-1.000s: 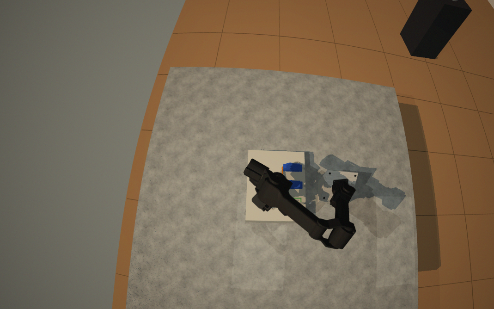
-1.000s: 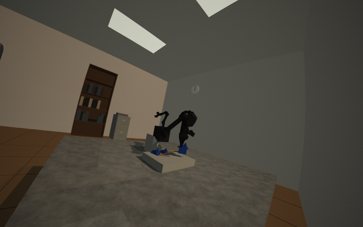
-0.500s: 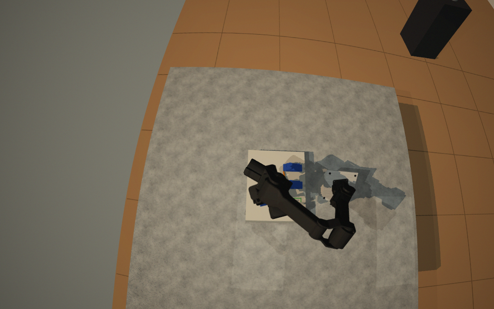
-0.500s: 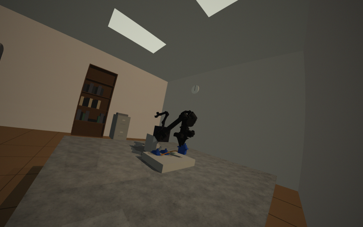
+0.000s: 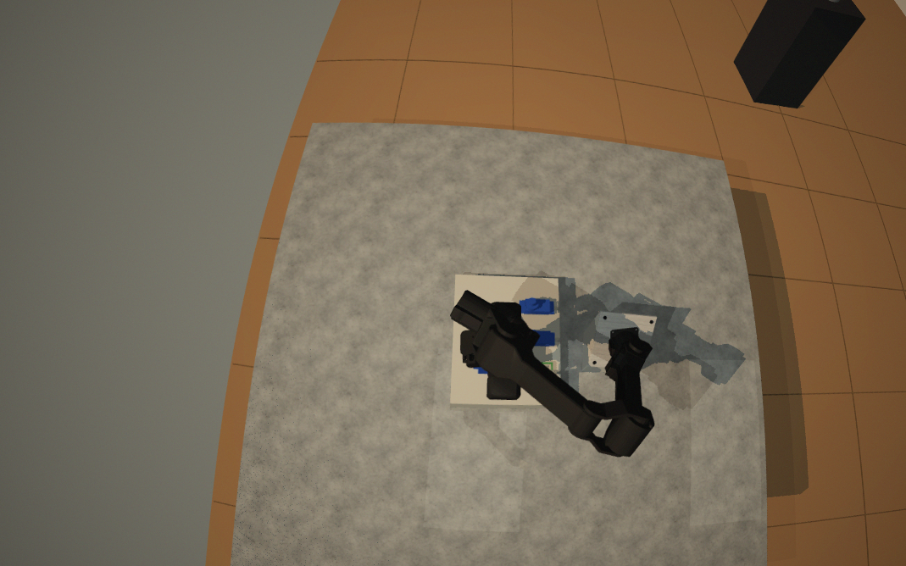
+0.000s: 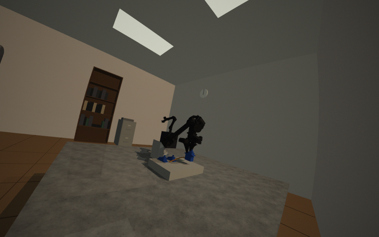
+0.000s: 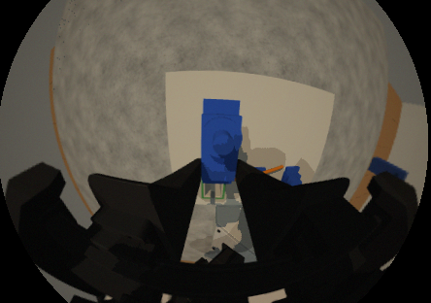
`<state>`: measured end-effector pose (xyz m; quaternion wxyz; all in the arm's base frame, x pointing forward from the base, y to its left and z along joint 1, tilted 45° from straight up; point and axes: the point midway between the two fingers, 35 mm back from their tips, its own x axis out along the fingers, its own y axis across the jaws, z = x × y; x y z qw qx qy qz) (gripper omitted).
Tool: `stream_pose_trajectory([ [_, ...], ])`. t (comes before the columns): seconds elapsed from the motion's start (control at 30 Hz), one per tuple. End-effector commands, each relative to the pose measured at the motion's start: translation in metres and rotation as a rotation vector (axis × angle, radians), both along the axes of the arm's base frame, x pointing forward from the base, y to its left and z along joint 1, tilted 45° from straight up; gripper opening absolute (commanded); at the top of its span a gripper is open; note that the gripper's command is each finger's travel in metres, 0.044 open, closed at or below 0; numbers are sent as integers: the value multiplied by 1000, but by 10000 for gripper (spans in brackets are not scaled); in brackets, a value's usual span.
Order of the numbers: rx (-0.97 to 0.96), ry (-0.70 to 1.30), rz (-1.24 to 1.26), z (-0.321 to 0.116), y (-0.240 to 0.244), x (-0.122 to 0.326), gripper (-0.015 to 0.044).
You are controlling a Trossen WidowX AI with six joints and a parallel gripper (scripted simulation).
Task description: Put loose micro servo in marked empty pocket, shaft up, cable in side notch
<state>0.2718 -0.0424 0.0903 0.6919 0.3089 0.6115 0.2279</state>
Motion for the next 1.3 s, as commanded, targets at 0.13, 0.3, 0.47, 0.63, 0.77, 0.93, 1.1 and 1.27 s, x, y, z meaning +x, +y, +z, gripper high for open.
stream_pose_trajectory([
  [0.13,-2,-5,-6,1,4,-30,0],
  [0.3,-2,-3,-6,-1,7,-53,0],
  [0.47,-1,-2,-6,-3,11,-77,0],
  [0.63,-1,0,-6,-4,15,-99,0],
  [0.77,-1,0,-6,-5,16,-102,0],
  [0.93,-1,0,-6,-9,19,-101,0],
  [1.1,-1,0,-6,-15,25,-99,0],
  [1.27,0,-1,-6,-19,29,-98,0],
])
